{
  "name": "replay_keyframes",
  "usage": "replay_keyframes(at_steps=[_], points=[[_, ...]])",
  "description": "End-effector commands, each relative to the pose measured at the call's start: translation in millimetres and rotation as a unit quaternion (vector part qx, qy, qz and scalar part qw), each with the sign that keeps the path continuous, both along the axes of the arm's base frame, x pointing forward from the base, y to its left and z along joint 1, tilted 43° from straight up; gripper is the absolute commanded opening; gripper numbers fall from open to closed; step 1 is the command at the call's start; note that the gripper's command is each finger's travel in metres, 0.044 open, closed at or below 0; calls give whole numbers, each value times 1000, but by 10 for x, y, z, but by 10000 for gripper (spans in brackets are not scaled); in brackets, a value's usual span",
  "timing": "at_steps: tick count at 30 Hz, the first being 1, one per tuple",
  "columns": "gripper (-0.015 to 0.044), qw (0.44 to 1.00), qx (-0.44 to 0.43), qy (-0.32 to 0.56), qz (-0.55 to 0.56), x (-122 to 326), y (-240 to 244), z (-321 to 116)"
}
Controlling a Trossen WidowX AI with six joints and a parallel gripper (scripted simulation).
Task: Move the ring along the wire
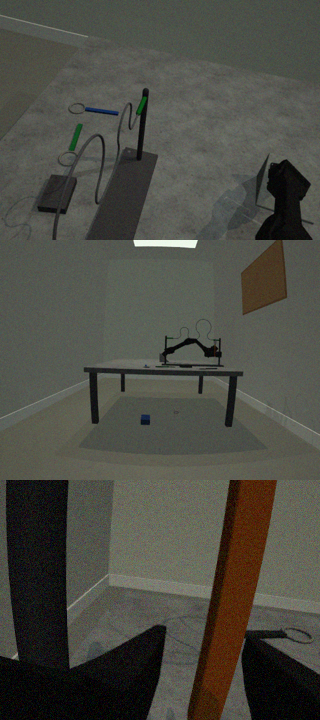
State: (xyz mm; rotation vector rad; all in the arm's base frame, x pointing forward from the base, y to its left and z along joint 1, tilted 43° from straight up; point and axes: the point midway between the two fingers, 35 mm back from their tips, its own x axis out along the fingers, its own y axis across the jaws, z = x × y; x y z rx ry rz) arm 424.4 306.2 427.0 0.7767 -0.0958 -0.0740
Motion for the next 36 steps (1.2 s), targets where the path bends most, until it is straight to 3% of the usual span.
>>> replay_keyframes(at_steps=[1, 2, 7, 9, 15, 36], points=[[160, 1000, 2, -1, 2, 2, 3, 5], [160, 1000, 2, -1, 2, 2, 3, 5], [29, 1000, 0, 0, 0, 0, 0, 0], [15, 1000, 0, 0, 0, 0, 0, 0], [-142, 1000, 0, 0, 0, 0, 0, 0], [-150, 1000, 2, -2, 2, -21, -134, 113]])
